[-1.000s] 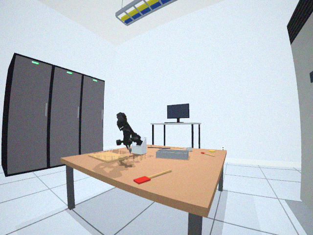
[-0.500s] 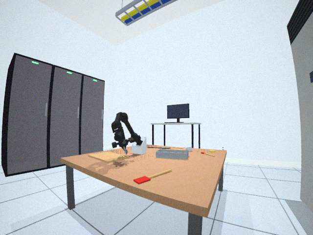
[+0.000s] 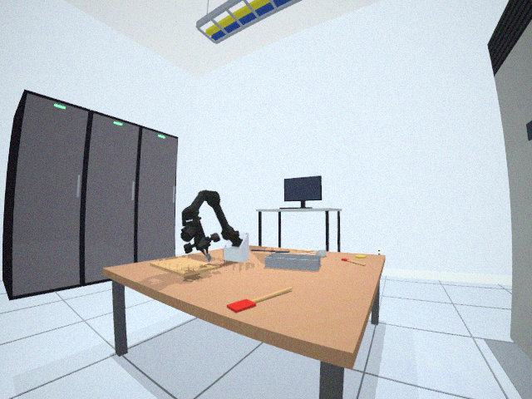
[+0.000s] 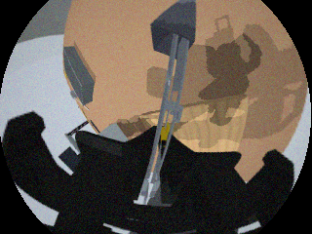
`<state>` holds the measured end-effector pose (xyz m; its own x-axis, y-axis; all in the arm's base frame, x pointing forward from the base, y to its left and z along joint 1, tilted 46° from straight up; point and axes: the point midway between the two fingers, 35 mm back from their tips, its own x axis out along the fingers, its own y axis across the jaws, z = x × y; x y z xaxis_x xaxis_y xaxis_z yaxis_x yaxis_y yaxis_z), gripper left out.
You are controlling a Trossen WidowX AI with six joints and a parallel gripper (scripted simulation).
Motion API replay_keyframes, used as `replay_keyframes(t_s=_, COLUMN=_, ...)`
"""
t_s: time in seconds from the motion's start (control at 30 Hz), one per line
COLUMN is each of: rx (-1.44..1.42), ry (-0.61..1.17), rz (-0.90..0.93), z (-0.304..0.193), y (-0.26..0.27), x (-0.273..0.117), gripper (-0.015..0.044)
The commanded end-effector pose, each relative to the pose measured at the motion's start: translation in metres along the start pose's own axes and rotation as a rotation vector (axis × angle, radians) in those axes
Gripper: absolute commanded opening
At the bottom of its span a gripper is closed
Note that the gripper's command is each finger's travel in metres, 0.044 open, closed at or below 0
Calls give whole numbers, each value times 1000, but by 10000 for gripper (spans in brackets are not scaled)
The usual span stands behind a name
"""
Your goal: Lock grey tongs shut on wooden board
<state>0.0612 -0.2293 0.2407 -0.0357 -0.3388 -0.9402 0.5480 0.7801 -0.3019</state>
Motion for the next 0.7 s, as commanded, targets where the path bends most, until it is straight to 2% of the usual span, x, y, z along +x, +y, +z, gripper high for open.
replay_keyframes(t_s=0.0, rx=-11, ry=-16, rz=15, z=-7, y=-5, x=-1, gripper=-150)
replay_keyframes(t_s=0.67, rx=-59, ry=-100, rz=52, z=-48, y=-33, x=-2, gripper=-150)
